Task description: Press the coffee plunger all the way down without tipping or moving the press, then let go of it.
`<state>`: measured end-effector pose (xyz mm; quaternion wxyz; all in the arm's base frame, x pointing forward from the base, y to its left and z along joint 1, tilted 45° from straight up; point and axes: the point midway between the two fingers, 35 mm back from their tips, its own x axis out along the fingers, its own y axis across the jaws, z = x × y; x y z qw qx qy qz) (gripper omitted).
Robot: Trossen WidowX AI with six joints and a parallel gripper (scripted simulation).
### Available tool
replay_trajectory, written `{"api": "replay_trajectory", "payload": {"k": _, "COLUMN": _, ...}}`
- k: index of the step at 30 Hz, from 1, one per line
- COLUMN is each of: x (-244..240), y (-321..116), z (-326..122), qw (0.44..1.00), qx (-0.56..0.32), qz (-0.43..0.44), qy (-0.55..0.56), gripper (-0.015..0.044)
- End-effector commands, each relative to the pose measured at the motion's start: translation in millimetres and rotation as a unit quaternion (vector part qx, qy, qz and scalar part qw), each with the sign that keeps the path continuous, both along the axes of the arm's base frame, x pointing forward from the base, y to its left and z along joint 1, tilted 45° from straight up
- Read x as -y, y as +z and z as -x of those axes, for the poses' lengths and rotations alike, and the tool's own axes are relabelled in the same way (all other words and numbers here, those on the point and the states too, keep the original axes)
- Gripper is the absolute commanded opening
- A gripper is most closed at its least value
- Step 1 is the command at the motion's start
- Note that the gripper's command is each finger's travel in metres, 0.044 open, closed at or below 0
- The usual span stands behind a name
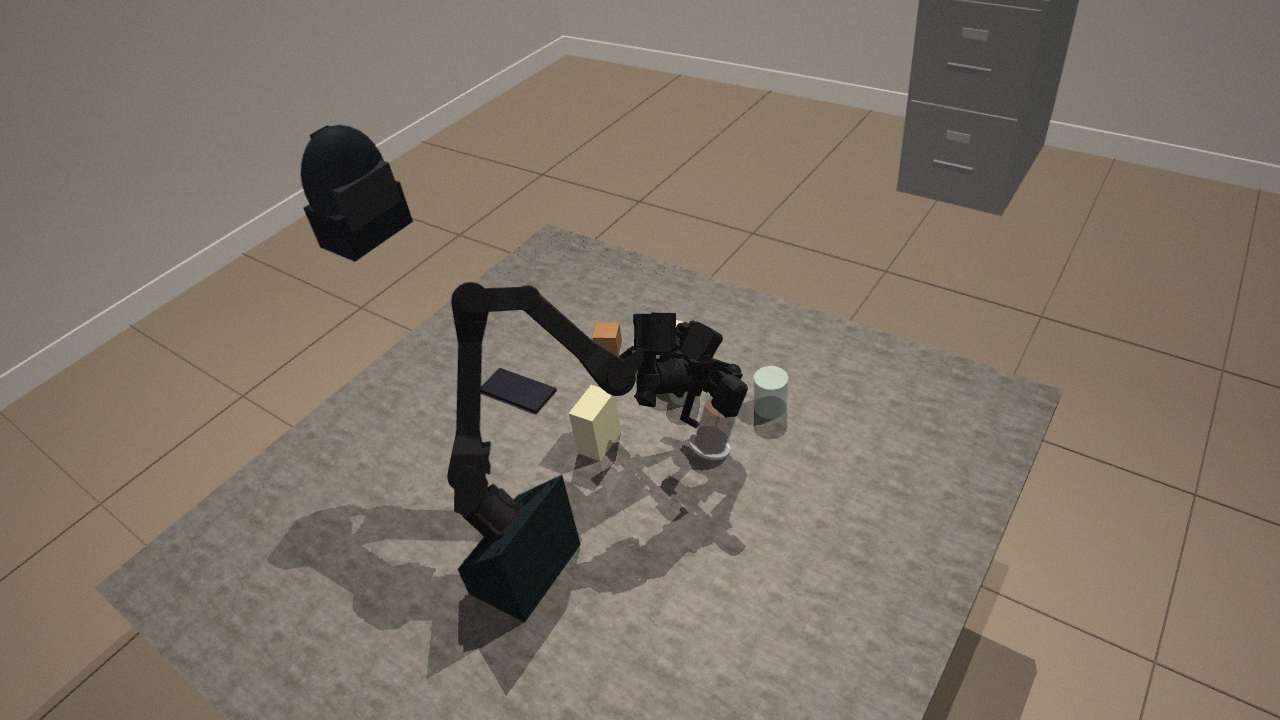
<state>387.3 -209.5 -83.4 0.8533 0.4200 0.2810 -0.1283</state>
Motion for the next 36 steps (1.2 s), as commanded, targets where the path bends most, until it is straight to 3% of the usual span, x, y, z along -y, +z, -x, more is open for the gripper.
{"api": "replay_trajectory", "payload": {"k": 1, "x": 0, "y": 0, "z": 0, "qw": 1.0, "qx": 0.0, "qz": 0.0, "qy": 0.0, "gripper": 0.0118}}
{"api": "replay_trajectory", "payload": {"k": 5, "x": 0, "y": 0, "z": 0, "qw": 1.0, "qx": 0.0, "qz": 0.0, "qy": 0.0, "gripper": 0.0118}}
{"api": "replay_trajectory", "payload": {"k": 17, "x": 0, "y": 0, "z": 0, "qw": 1.0, "qx": 0.0, "qz": 0.0, "qy": 0.0, "gripper": 0.0433}}
{"api": "replay_trajectory", "payload": {"k": 27, "x": 9, "y": 16, "z": 11, "qw": 1.0, "qx": -0.003, "qz": -0.009, "qy": -0.009, "gripper": 0.044}}
{"api": "replay_trajectory", "payload": {"k": 36, "x": 32, "y": 76, "z": 63, "qw": 1.0, "qx": -0.007, "qz": -0.002, "qy": -0.001, "gripper": 0.044}}
